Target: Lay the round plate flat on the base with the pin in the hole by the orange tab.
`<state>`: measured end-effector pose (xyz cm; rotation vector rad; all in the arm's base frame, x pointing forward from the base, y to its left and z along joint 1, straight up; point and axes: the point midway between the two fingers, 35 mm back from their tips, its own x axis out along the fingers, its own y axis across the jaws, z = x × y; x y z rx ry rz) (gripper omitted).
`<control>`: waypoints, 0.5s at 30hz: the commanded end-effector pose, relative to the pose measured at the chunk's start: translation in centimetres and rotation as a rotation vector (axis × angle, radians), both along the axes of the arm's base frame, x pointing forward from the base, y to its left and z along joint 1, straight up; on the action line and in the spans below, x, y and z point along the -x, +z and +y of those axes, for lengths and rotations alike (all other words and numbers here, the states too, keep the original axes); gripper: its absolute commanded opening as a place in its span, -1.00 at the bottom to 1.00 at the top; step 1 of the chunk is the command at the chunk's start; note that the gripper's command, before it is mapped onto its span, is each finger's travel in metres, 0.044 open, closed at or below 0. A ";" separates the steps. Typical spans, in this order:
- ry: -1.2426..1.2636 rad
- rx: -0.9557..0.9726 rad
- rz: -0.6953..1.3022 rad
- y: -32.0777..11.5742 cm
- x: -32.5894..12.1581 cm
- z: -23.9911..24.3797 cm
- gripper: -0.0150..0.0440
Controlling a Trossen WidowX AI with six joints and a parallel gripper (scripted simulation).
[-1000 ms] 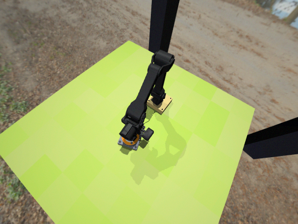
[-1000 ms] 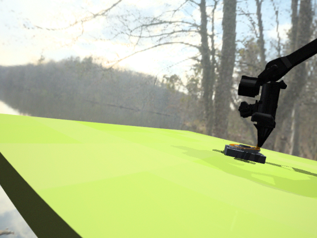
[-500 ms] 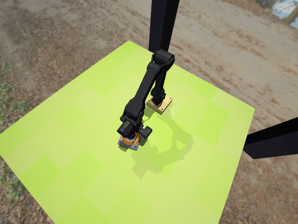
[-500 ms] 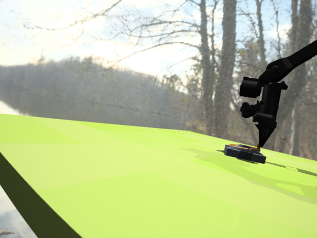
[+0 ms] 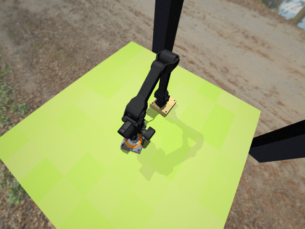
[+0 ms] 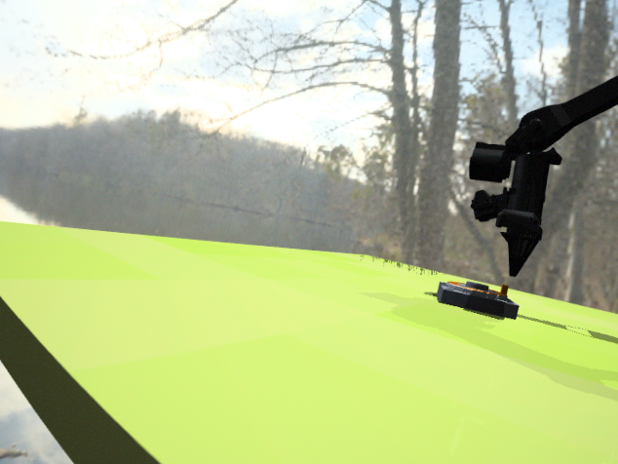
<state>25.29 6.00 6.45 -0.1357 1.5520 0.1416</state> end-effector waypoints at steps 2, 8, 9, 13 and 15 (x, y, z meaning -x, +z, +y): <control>0.006 -0.001 -0.015 2.6 0.1 0.0 -0.49; 0.001 -0.003 -0.014 1.8 -0.1 0.1 -0.49; 0.001 -0.003 -0.014 1.8 -0.1 0.1 -0.49; 0.001 -0.003 -0.014 1.8 -0.1 0.1 -0.49; 0.001 -0.003 -0.014 1.8 -0.1 0.1 -0.49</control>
